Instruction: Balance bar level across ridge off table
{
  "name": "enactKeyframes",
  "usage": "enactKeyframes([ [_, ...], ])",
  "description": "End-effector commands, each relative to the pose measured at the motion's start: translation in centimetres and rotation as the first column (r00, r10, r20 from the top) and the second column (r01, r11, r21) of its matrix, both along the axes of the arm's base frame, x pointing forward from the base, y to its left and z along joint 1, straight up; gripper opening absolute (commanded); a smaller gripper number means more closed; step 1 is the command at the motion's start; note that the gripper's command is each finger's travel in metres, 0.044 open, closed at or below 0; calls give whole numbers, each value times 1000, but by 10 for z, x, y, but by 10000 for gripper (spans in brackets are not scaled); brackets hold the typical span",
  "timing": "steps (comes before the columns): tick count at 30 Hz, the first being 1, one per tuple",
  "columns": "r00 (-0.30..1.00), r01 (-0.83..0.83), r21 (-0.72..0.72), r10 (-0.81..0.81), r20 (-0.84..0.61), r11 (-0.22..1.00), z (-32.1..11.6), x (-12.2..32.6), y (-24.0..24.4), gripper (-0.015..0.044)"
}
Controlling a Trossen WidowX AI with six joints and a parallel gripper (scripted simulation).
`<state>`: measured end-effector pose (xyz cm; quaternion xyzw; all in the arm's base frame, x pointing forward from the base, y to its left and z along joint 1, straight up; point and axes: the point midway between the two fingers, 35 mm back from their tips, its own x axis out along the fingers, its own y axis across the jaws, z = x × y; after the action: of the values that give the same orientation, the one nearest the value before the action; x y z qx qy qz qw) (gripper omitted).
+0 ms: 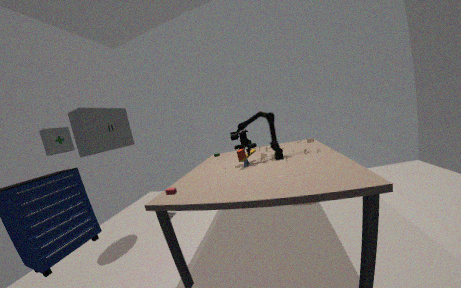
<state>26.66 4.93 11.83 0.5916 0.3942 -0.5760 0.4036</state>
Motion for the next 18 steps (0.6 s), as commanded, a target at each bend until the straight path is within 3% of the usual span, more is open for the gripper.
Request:
enactKeyframes([
  [1,1000,-4,4,4,2,1000,0,0,1,0],
  [18,1000,-4,4,4,2,1000,-2,0,1,0],
])
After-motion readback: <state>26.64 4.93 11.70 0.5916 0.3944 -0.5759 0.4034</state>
